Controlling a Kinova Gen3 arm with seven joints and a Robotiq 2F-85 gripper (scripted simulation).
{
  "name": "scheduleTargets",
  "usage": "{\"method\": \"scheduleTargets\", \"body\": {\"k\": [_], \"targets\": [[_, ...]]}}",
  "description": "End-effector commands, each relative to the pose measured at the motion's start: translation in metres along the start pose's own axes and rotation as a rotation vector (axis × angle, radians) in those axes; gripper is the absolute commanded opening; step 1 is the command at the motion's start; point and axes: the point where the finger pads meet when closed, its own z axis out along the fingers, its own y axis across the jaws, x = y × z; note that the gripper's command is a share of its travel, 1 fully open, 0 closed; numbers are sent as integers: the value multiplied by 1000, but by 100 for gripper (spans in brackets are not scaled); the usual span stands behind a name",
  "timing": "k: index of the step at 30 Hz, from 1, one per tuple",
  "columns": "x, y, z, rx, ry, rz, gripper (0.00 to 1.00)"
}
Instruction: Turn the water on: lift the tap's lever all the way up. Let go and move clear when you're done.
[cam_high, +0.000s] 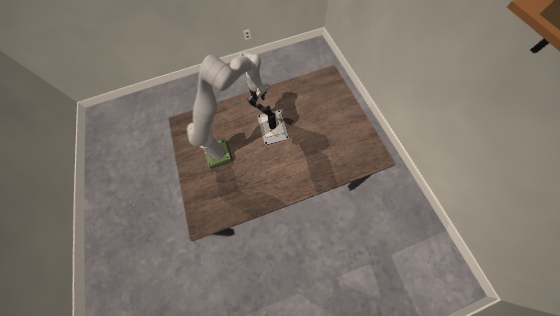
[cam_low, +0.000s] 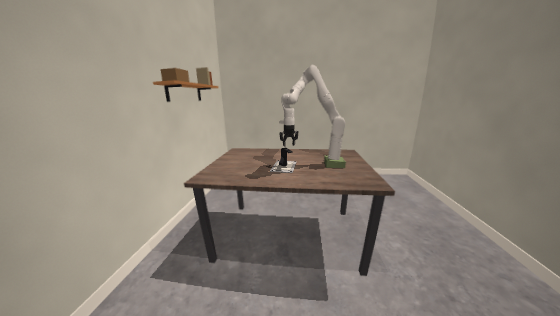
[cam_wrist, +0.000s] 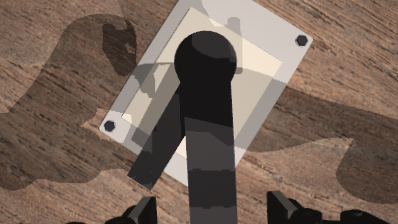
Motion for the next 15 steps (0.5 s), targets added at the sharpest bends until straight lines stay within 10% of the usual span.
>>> {"method": "scheduleTargets", "body": {"k": [1,15], "targets": [[-2,1,6,-5,-2,-4,74],[-2,1,18,-5,-2,-4,74]]}}
